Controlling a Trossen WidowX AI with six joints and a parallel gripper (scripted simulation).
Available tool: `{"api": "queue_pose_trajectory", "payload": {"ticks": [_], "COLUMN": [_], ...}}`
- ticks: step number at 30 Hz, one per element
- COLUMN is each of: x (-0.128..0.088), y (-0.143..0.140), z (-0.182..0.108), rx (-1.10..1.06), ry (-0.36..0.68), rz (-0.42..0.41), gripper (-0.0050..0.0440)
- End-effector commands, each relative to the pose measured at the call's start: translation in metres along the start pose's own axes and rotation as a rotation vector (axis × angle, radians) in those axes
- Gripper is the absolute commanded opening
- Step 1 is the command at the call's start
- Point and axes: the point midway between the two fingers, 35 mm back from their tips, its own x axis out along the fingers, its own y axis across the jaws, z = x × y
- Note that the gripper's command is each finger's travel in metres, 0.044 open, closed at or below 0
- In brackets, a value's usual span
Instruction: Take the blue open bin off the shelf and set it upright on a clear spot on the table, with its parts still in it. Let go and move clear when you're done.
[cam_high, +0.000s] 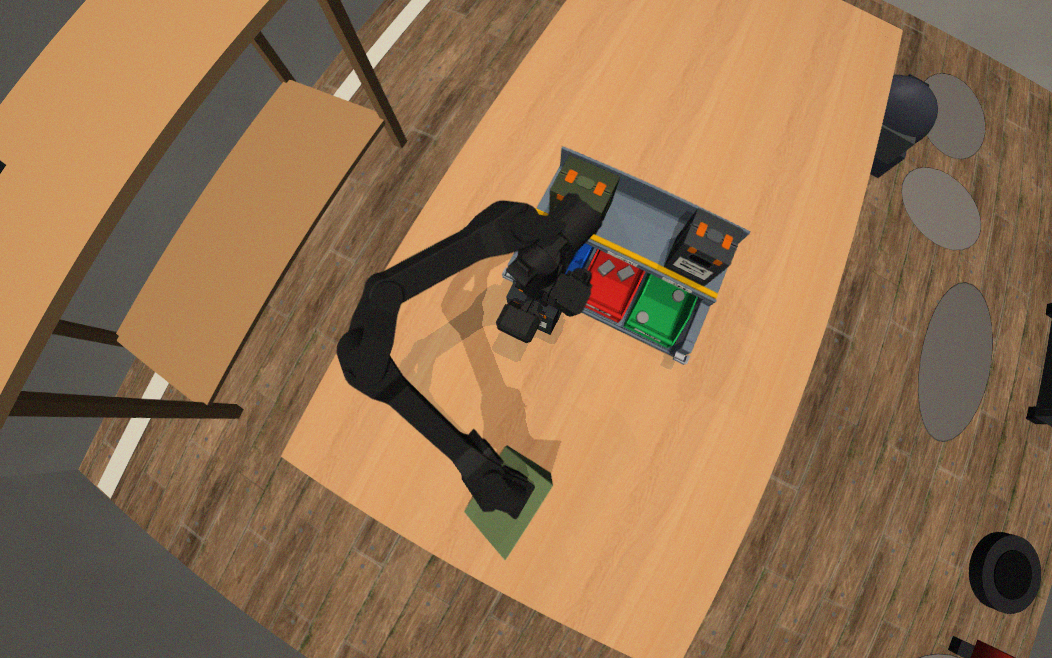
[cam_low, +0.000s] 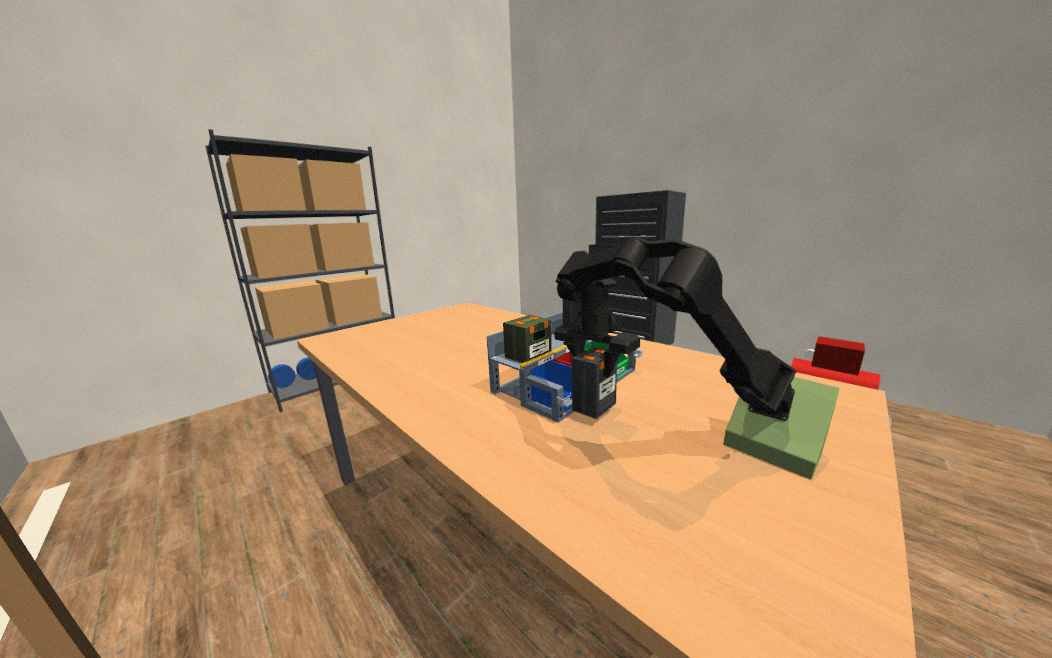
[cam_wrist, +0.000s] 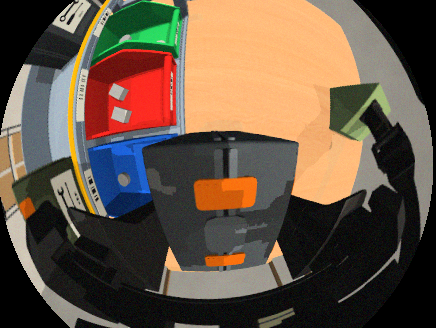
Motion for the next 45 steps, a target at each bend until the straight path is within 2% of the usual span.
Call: {"api": "queue_pose_trajectory", "payload": {"ticks": [1, 11, 12, 16, 28, 29, 33, 45], "x": [-0.0134, -0.0134, -0.0066, -0.0134, -0.0134, -0.0066, -0.0134, -0.0134], "y": [0.002, 0.002, 0.0018, 0.002, 0.002, 0.0018, 0.002, 0.002], "z": [-0.0011, -0.0011, -0.0021, -0.0011, -0.0011, -0.0021, -0.0011, -0.0011], "rx": [-0.006, -0.006, -0.01, -0.006, -0.006, -0.01, -0.006, -0.006], "ry": [-0.009, -0.009, -0.005, -0.009, -0.009, -0.005, -0.009, -0.009], "rz": [0.043, 0.043, 0.022, 0.043, 0.043, 0.022, 0.043, 0.043], "gripper": [0.0, 0.0, 0.0, 0.0, 0.0, 0.0, 0.0, 0.0]}}
